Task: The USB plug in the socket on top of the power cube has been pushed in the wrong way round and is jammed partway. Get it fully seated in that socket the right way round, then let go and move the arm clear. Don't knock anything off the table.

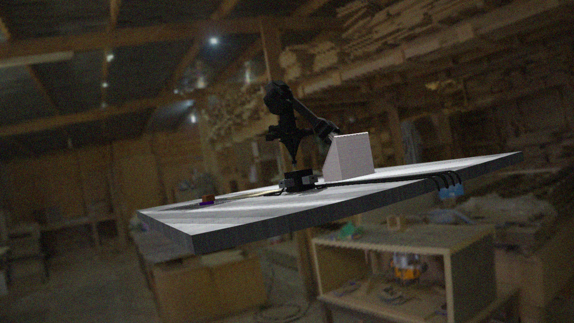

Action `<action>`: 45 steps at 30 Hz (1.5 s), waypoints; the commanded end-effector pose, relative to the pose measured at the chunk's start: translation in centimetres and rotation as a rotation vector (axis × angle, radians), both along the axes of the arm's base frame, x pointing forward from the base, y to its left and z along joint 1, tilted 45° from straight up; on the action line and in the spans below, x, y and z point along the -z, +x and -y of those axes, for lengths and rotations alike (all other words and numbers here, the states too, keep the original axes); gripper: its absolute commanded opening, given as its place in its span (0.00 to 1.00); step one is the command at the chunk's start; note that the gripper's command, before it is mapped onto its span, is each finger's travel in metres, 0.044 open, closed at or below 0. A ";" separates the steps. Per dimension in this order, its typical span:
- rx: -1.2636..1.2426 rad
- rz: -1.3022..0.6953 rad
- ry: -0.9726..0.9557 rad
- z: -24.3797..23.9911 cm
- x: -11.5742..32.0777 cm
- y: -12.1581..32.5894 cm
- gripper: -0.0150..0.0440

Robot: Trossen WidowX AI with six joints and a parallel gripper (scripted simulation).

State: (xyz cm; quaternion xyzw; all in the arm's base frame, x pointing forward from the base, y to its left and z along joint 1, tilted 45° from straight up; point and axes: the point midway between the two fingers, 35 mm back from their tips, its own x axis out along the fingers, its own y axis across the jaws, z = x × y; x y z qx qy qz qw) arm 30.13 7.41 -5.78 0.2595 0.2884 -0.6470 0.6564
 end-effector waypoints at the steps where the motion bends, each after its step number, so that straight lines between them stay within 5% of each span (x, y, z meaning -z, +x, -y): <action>1: 0.004 0.005 0.004 -0.3 -0.3 0.0 0.25; 12: -0.026 -0.024 0.001 -0.4 -0.4 0.0 0.25; 45: -0.644 -0.630 0.004 -0.4 -0.4 0.0 0.25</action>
